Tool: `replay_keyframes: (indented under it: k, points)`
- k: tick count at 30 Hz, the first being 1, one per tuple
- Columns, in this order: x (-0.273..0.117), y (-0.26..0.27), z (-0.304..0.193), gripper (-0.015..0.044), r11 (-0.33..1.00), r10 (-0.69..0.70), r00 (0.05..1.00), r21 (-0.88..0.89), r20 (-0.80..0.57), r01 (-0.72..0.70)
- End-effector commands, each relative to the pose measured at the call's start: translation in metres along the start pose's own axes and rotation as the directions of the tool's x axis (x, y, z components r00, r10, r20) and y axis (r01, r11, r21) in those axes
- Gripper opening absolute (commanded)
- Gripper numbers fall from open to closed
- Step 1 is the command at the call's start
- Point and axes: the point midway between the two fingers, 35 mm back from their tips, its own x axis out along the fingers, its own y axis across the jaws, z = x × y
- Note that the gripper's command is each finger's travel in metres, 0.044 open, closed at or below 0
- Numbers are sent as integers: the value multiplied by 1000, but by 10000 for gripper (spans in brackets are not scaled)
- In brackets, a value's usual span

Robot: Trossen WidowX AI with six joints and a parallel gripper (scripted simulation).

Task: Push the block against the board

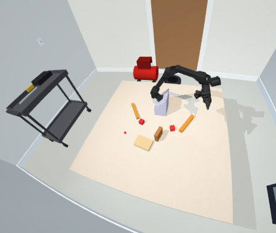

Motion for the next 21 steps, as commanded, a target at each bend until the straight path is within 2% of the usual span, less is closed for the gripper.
replay_keyframes:
  k: [1,4,15,21]
  points:
    - [0,0,0,374,1000,0,1000,0,0,0]
    - [2,1,2,295,1000,-6,1000,-22,5,6]
    - [36,17,29,6,923,-96,992,-365,84,121]
    - [53,24,46,0,825,-148,981,-532,125,192]
